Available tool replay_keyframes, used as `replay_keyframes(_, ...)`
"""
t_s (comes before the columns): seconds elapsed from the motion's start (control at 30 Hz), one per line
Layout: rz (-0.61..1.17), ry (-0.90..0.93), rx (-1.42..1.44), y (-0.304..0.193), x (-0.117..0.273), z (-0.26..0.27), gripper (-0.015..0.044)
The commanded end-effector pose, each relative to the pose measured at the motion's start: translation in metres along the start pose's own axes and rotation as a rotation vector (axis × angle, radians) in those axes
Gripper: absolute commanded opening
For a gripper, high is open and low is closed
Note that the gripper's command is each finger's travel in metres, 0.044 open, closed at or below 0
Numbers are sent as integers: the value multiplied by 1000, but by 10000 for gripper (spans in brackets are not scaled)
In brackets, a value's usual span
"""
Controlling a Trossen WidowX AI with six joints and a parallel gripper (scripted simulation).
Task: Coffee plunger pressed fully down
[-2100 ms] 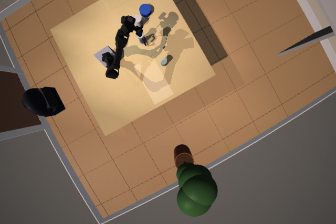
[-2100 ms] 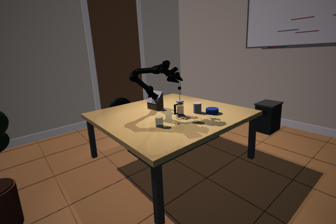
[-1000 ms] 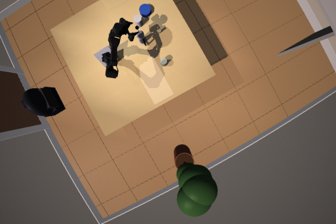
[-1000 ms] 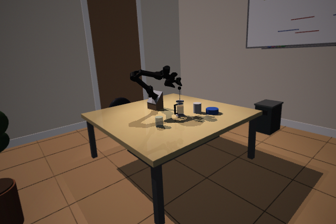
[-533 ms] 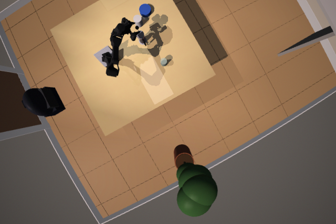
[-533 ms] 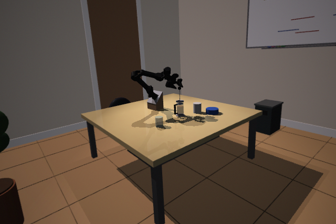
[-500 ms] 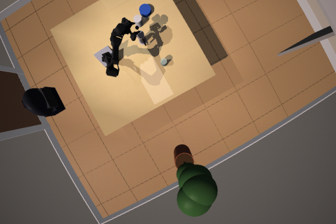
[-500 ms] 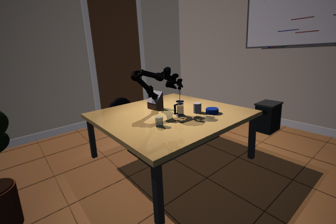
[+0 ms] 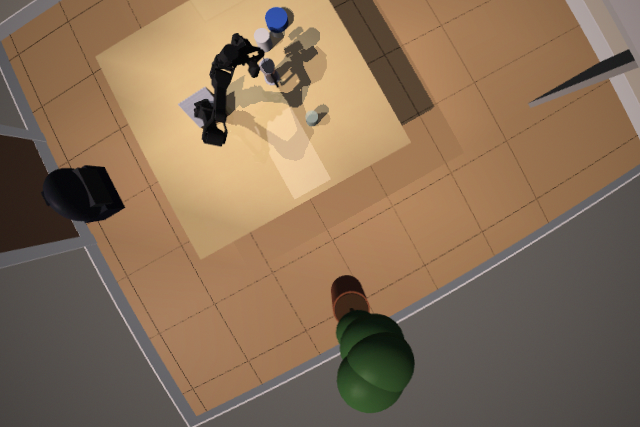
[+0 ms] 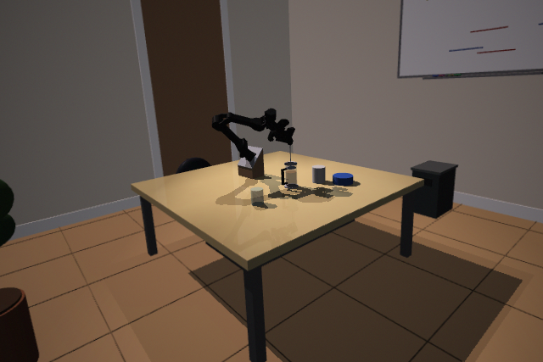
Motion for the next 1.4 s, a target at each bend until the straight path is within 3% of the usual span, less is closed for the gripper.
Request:
replay_keyframes(0.0, 1, -1, 4, 0, 0, 0, 124)
replay_keyframes(1.37, 5, 5, 3, -46, -39, 16, 124)
Point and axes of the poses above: the point midway between the two fingers, 35 mm back from their tips, its own x axis back along the fingers, its own z axis across the jaws, y = z × x, the point moved 4 cm from there along x, back along the fingers, and after that the axes turned 13 degrees about x, right-handed, at the moved point
